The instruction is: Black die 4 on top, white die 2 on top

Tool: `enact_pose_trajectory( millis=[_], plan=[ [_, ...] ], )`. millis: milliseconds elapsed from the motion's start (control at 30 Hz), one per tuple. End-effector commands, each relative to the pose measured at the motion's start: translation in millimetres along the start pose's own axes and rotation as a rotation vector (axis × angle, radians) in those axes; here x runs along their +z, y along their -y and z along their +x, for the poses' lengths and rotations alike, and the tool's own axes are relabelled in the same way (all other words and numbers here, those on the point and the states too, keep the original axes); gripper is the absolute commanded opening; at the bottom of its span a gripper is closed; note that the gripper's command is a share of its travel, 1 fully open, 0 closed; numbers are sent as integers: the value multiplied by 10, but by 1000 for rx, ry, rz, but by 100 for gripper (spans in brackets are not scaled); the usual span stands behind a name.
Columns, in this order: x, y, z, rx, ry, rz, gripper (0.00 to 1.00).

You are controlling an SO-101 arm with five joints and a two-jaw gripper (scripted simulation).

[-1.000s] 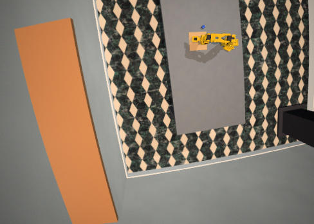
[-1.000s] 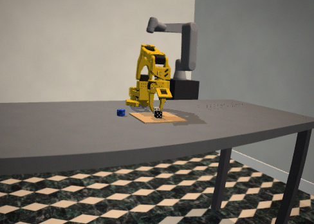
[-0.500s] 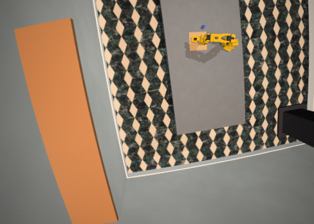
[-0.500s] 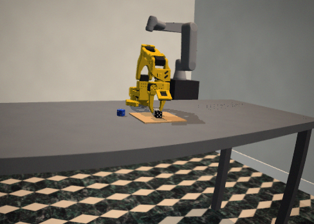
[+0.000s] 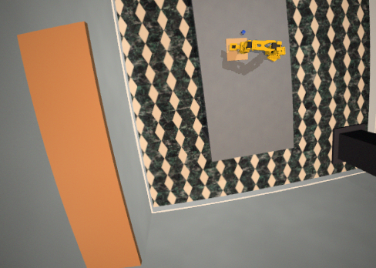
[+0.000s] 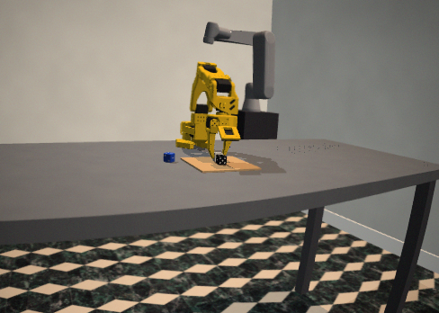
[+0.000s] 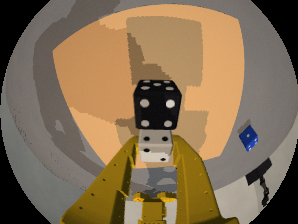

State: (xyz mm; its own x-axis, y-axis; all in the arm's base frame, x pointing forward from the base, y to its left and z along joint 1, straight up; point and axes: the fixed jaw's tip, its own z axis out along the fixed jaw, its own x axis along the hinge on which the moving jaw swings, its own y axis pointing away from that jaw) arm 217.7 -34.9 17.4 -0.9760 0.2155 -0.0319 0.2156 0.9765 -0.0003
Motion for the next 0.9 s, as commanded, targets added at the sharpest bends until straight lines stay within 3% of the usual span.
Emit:
enact_pose_trajectory(
  millis=[0, 400, 867],
  plan=[
    [-35, 16, -37, 0, 30, -1, 0],
    [-35, 16, -37, 0, 30, -1, 10],
    [-35, 16, -37, 0, 30, -1, 14]
  ],
)
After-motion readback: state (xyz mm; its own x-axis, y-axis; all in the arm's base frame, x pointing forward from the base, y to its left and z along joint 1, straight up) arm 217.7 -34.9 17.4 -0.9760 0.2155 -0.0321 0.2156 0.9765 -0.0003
